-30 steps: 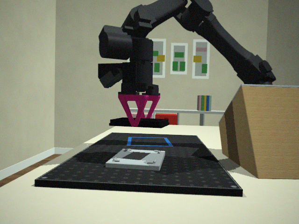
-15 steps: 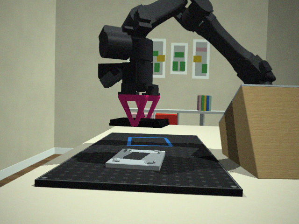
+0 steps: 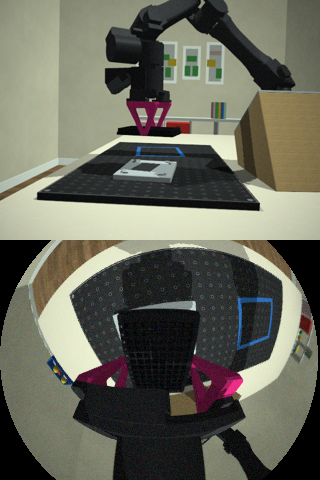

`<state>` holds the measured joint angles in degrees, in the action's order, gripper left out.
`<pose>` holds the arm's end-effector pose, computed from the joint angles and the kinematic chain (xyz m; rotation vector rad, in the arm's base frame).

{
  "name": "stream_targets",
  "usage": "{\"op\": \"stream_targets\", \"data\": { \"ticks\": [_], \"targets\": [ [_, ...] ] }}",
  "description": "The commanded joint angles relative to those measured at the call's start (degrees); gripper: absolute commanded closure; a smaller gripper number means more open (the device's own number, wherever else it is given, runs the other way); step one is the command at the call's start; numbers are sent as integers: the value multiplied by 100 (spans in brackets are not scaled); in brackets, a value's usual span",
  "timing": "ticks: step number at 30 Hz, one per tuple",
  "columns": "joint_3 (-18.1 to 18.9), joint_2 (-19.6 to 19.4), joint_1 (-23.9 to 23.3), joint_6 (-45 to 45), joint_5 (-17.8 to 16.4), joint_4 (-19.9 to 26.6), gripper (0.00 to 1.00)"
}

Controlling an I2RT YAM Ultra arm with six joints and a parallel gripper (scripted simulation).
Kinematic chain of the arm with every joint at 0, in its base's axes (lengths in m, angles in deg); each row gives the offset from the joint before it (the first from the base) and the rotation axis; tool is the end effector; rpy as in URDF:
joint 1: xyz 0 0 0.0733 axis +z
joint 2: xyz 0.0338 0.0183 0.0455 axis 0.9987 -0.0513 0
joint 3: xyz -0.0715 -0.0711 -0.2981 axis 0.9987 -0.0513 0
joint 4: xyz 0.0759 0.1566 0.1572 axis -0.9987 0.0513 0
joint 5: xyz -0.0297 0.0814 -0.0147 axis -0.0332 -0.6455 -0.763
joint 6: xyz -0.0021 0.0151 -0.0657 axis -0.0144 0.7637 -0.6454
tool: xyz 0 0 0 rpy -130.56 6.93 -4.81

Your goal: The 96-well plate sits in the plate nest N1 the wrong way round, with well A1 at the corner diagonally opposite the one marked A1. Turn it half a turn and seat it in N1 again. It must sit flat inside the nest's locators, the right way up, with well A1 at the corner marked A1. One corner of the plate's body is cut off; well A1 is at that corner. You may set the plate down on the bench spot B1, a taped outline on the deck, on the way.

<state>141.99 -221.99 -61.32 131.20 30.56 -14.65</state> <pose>0.3938 0.1633 0.0460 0.4656 2.9227 -0.8223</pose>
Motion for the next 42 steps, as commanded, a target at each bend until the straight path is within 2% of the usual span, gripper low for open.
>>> {"op": "stream_targets", "data": {
  "ticks": [1, 8, 23, 25, 40, 42],
  "targets": [
    [52, 65, 65, 2, 6, -2, 100],
    [71, 54, 67, -568, 6, 7, 100],
    [169, -4, 71, -3428, 4, 48, 100],
    [169, -4, 71, -3428, 4, 48, 100],
    [181, -15, 80, -6284, 2, 53, 100],
    [181, -15, 80, -6284, 2, 53, 100]
  ]
}}
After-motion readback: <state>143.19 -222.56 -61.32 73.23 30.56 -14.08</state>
